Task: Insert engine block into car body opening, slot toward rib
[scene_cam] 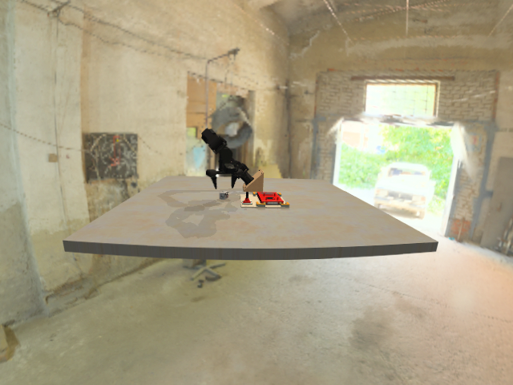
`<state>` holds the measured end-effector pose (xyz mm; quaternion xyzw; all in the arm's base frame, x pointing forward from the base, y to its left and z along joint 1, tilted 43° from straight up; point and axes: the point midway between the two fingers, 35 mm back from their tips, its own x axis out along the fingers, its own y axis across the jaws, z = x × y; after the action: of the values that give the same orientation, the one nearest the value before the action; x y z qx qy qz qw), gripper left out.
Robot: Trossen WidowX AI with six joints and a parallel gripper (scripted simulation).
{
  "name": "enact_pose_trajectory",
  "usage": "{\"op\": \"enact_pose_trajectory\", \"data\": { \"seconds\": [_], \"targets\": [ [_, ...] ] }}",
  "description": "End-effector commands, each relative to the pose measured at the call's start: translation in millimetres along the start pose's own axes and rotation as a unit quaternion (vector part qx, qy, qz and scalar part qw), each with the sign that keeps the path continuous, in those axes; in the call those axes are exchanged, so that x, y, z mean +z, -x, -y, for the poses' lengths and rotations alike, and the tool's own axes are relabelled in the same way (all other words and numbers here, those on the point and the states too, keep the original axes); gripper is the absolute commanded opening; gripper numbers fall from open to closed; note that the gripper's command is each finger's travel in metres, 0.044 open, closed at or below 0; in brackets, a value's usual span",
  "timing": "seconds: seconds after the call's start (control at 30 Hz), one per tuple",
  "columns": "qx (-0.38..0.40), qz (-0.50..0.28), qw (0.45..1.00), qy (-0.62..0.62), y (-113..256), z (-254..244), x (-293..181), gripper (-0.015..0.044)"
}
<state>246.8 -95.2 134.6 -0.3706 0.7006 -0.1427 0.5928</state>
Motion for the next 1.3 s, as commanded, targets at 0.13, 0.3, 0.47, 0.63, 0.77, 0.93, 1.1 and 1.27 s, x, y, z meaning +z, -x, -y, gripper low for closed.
{"op": "enact_pose_trajectory", "data": {
  "seconds": [0.13,0.3,0.47,0.63,0.77,0.93,1.1,1.27],
  "targets": [
    [0.001,0.0,0.992,-0.129,1.8,0.2,0.3,0.044],
    [0.001,0.0,0.977,-0.215,2.8,0.2,0.3,0.044],
    [0.001,0.0,0.955,-0.298,3.7,0.2,0.3,0.044],
    [0.001,0.0,0.925,-0.38,4.6,0.2,0.3,0.044],
    [0.001,0.0,0.897,-0.443,5.4,0.2,0.3,0.044],
    [0.001,-0.001,0.855,-0.518,6.3,0.2,0.3,0.044],
    [0.001,-0.001,0.807,-0.59,7.2,0.2,0.3,0.044],
    [0.001,-0.001,0.753,-0.658,8.1,0.3,0.3,0.044]
  ]
}}
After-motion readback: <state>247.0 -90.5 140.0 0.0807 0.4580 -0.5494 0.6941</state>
